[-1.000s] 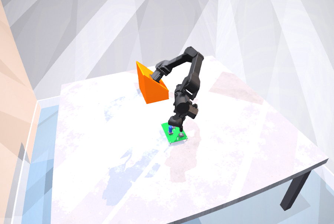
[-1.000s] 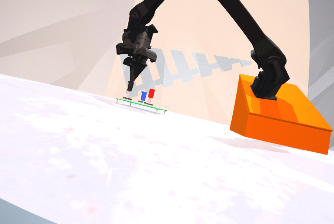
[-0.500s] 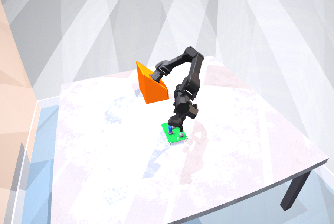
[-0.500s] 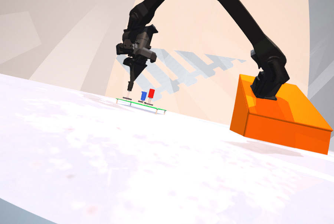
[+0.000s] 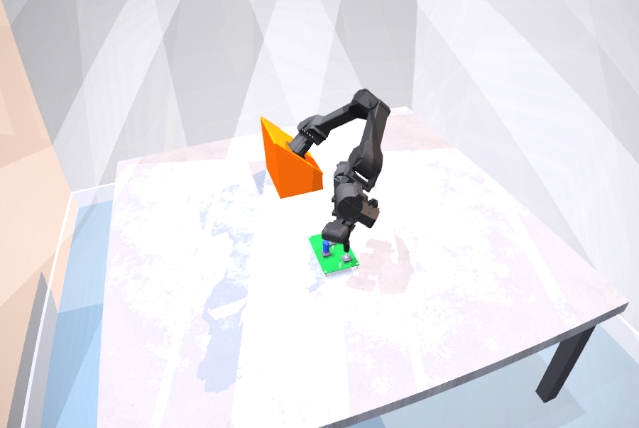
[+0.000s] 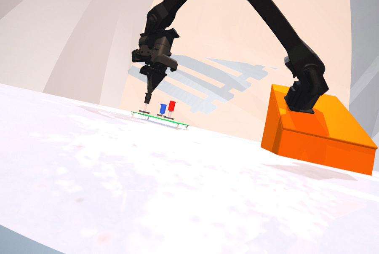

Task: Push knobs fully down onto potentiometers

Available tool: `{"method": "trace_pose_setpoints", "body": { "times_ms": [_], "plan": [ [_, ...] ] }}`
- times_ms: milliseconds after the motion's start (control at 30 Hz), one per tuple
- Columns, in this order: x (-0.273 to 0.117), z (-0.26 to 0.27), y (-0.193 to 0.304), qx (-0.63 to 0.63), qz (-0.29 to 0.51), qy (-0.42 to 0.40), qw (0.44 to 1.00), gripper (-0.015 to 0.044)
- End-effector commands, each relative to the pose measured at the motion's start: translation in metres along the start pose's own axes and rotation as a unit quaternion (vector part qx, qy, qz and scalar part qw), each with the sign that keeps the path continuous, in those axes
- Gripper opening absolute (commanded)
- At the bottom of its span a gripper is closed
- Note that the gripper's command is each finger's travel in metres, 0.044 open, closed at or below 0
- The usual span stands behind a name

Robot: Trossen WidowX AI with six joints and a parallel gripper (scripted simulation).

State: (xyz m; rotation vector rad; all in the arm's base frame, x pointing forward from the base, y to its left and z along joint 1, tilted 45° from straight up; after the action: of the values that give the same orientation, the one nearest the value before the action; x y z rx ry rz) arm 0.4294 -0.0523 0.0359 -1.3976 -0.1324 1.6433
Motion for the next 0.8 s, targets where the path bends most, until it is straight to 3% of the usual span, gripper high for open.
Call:
{"method": "trace_pose_setpoints", "body": {
  "times_ms": [0, 767],
  "plan": [
    [0.005, 0.0, -0.001, 0.001, -0.002, -0.002, 1.0, 0.0],
    [0.016, 0.0, -0.001, 0.001, -0.002, -0.002, 1.0, 0.0]
  ]
}}
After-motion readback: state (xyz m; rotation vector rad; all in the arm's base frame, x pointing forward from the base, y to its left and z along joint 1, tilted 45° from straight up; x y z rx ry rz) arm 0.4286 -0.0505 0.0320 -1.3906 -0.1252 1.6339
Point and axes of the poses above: the point midway between the two fingers, 35 mm back from their tips, its own x axis out along the fingers, its own z axis across the jaws, y = z × x, the point moved 4 cm from there along -x, back along the fingers, and after that the axes turned 9 degrees about -x, right-handed, at the moved point
